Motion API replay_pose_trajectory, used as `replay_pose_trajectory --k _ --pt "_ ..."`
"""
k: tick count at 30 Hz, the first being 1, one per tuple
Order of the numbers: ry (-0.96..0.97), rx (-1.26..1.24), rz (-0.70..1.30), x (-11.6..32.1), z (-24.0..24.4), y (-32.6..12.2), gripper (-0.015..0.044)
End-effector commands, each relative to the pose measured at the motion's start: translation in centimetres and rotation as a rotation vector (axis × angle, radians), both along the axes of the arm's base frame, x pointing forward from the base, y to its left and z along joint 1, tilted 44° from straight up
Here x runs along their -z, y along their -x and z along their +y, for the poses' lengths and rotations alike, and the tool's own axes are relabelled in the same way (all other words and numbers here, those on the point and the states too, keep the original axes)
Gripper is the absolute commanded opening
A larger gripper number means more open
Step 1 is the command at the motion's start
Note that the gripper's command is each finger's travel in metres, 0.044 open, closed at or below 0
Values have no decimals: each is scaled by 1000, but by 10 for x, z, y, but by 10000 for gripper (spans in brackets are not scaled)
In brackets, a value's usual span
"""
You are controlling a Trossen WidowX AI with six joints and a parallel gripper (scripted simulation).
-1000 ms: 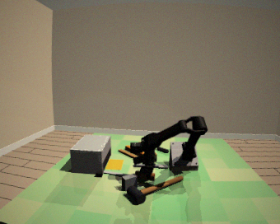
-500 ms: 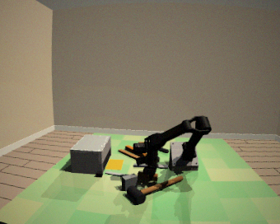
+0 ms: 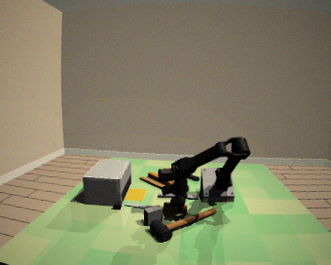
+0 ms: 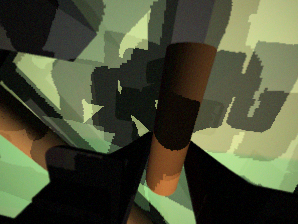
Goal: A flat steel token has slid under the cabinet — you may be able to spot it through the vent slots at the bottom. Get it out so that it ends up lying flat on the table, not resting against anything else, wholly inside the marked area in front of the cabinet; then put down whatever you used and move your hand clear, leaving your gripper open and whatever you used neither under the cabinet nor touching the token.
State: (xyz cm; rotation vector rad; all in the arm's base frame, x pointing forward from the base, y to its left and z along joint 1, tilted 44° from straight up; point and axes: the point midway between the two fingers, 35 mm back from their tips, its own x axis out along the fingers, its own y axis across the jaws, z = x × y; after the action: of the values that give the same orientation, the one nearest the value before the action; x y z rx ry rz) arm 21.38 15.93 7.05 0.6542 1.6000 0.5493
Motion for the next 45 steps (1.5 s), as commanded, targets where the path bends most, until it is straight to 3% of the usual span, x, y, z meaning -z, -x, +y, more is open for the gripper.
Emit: replay_pose_trajectory --k 1,26,34,37,40,45 --pt "-1 -6 -5 3 -4 1 0" --pt "-2 -37 -33 21 -27 5 0" --pt "1 -39 -28 20 -24 5 200" --pt "0 -39 -29 20 -24 5 200" --pt "-3 -35 -31 20 -24 5 270" --pt "-3 -39 -34 21 -24 4 270"
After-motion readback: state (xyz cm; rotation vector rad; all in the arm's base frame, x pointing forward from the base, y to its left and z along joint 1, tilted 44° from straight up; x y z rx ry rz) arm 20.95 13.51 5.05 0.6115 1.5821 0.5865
